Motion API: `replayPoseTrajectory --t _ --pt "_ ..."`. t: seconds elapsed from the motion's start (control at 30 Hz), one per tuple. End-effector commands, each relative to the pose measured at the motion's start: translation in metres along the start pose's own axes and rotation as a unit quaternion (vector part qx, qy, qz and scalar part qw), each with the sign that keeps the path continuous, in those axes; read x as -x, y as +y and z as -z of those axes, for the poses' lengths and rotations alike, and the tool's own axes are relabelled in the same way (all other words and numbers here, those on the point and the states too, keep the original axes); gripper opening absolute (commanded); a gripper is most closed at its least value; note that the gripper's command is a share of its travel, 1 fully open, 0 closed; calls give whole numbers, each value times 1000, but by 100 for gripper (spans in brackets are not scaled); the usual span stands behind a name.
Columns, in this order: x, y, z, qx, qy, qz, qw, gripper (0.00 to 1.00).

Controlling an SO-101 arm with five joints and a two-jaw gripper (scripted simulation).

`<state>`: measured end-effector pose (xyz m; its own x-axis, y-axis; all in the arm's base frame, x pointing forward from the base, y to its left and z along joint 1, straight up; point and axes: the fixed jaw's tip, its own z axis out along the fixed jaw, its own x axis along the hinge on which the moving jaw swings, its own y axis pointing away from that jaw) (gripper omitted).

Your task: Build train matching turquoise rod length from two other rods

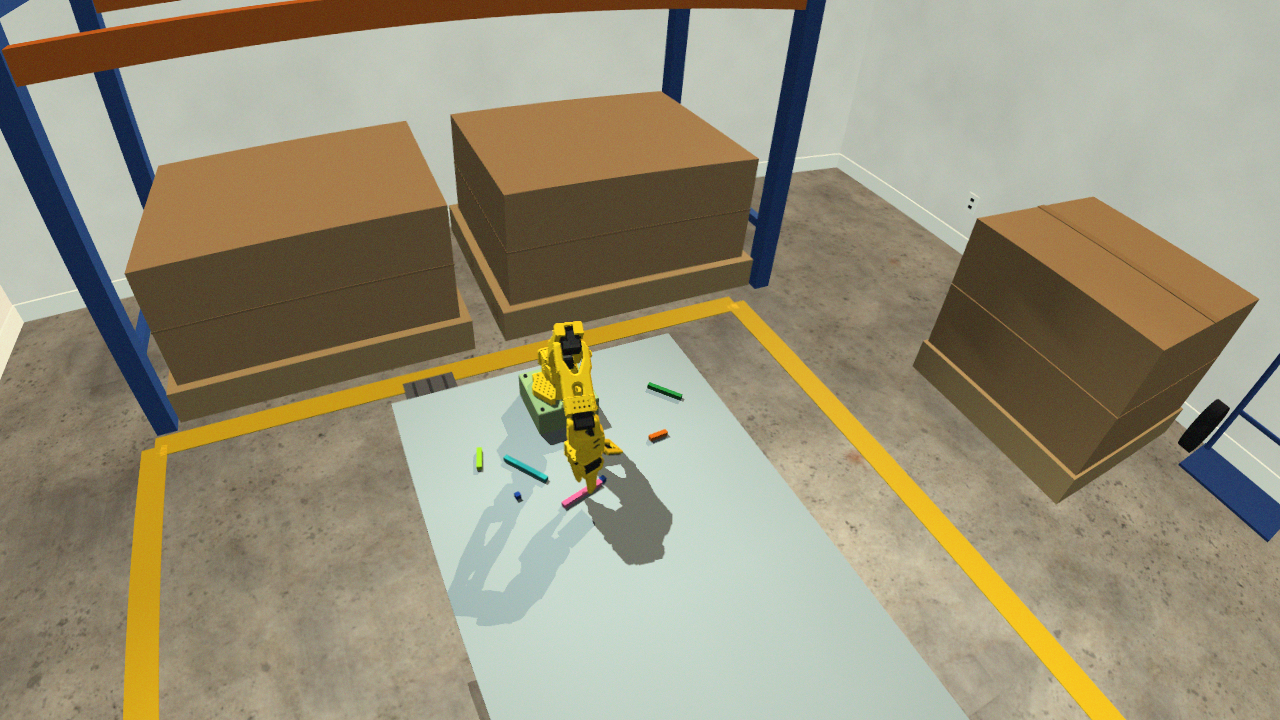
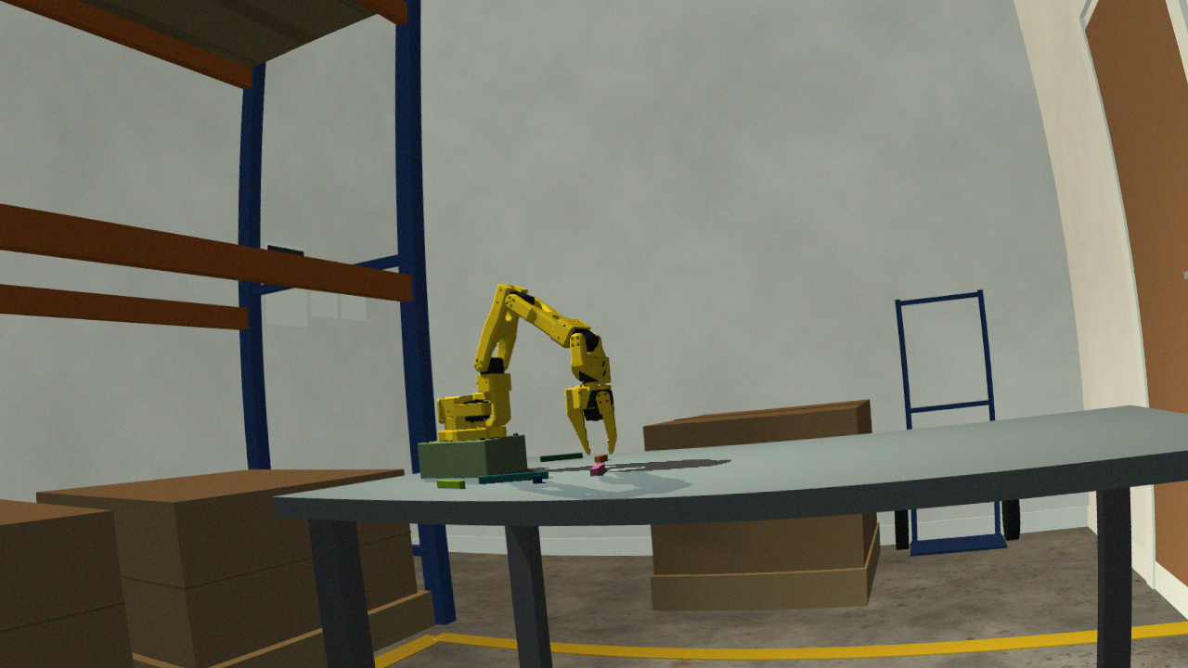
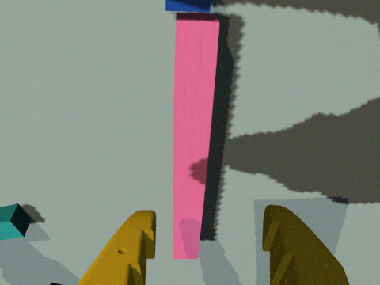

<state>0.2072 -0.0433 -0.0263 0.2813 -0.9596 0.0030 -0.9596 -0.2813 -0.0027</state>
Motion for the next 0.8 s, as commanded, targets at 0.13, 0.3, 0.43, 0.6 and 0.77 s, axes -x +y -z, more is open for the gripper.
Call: replayPoseTrajectory --t 0.13,0.3,0.43,0.6,0.77 --pt "-1 1 10 -2 0 -1 1000 17" --pt "-1 1 15 -2 0 -1 1000 17" --pt "-1 1 23 -2 0 -1 1000 17" --pt "-1 1 30 -2 0 -1 1000 17" --pt "-1 1 32 -2 0 -1 1000 17"
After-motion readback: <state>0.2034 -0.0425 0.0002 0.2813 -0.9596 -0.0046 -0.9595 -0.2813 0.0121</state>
